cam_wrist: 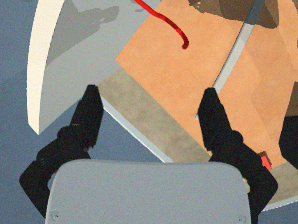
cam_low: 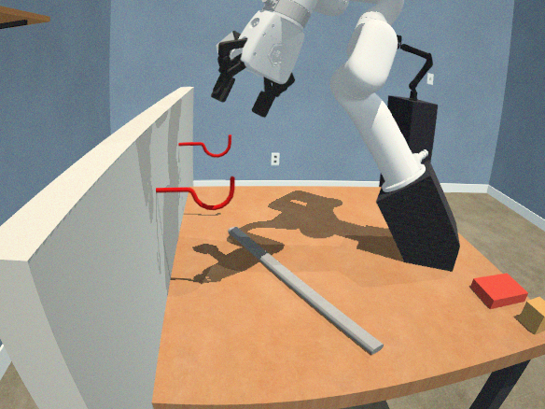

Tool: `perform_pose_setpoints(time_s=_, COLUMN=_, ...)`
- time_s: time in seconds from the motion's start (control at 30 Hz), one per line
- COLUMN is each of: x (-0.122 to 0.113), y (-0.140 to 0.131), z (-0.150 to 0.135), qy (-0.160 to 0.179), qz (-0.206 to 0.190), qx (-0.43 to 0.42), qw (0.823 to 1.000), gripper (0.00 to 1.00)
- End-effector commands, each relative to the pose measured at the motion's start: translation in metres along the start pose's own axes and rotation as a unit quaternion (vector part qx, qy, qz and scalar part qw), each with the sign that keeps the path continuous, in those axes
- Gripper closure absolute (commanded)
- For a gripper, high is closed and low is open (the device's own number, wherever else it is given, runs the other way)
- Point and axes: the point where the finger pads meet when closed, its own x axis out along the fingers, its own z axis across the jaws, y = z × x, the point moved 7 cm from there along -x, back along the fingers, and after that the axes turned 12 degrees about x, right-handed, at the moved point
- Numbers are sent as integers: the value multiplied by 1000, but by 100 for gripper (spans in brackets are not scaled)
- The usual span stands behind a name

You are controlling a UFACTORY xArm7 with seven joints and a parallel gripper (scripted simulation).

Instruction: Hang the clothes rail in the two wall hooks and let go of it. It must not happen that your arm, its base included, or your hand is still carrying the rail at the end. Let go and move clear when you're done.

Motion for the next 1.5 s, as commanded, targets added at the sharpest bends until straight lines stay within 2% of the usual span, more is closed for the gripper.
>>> perform_pose_setpoints(time_s=0.0, x=8, y=1, z=10, qy=-42, qz=-13, qx=25, qw=999, gripper=0)
perform_pose_setpoints(time_s=0.27, x=22, y=-1, z=36, qy=-42, qz=-13, qx=25, qw=999, gripper=0)
perform_pose_setpoints(time_s=0.43, x=32, y=0, z=49, qy=-115, qz=-27, qx=63, qw=991, gripper=0)
perform_pose_setpoints(time_s=0.63, x=43, y=-2, z=77, qy=-119, qz=-28, qx=65, qw=990, gripper=0)
perform_pose_setpoints(time_s=0.7, x=43, y=-2, z=77, qy=-119, qz=-28, qx=65, qw=990, gripper=0)
perform_pose_setpoints(time_s=0.87, x=48, y=0, z=75, qy=-193, qz=-36, qx=99, qw=976, gripper=0)
perform_pose_setpoints(time_s=1.47, x=55, y=-2, z=101, qy=-196, qz=-36, qx=100, qw=975, gripper=0)
